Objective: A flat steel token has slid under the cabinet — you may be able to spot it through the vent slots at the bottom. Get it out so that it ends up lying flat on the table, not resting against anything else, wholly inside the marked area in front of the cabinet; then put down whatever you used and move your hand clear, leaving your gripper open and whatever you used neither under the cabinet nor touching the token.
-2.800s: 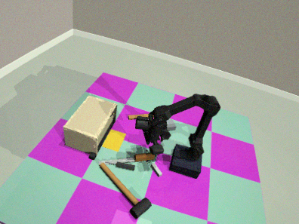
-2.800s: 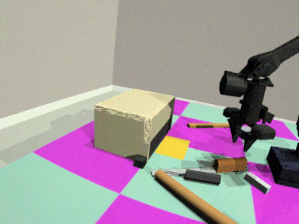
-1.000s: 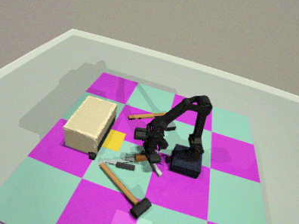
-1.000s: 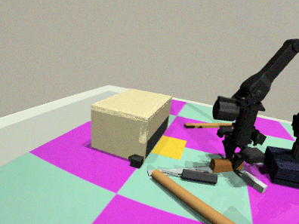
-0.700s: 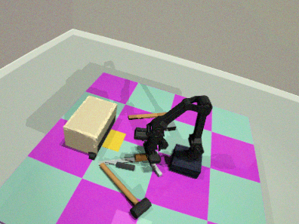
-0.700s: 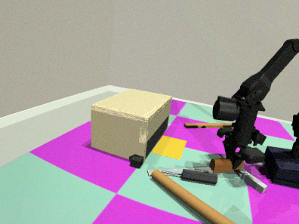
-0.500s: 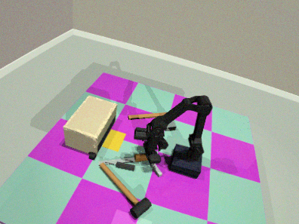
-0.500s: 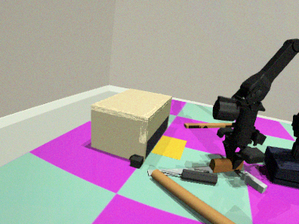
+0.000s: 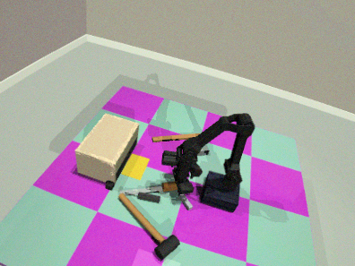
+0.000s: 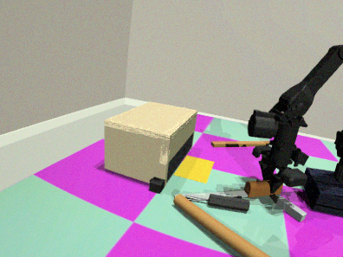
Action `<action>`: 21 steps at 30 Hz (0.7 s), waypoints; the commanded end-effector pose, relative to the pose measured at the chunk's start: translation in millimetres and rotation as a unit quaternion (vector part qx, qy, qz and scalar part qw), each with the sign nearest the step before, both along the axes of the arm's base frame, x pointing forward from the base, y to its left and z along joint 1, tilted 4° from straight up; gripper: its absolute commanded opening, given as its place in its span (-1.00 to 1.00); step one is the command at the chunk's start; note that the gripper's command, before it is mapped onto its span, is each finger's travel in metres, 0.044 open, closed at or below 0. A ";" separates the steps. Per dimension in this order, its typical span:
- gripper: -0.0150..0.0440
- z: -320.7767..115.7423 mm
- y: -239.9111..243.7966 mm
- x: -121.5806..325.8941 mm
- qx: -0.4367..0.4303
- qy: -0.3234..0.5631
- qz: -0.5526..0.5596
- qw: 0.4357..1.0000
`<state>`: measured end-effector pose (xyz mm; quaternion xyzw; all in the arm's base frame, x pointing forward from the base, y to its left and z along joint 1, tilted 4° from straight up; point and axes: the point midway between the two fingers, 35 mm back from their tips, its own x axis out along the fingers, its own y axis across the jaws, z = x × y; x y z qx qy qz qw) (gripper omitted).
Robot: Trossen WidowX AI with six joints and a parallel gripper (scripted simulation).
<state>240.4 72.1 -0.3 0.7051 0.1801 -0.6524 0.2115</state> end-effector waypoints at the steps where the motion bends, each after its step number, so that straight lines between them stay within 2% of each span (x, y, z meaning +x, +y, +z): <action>1: -0.49 1.1 -2.4 -4.2 0.001 0.000 0.003 1.000; 21: -0.49 1.1 -1.4 -4.1 -0.004 0.001 0.059 0.998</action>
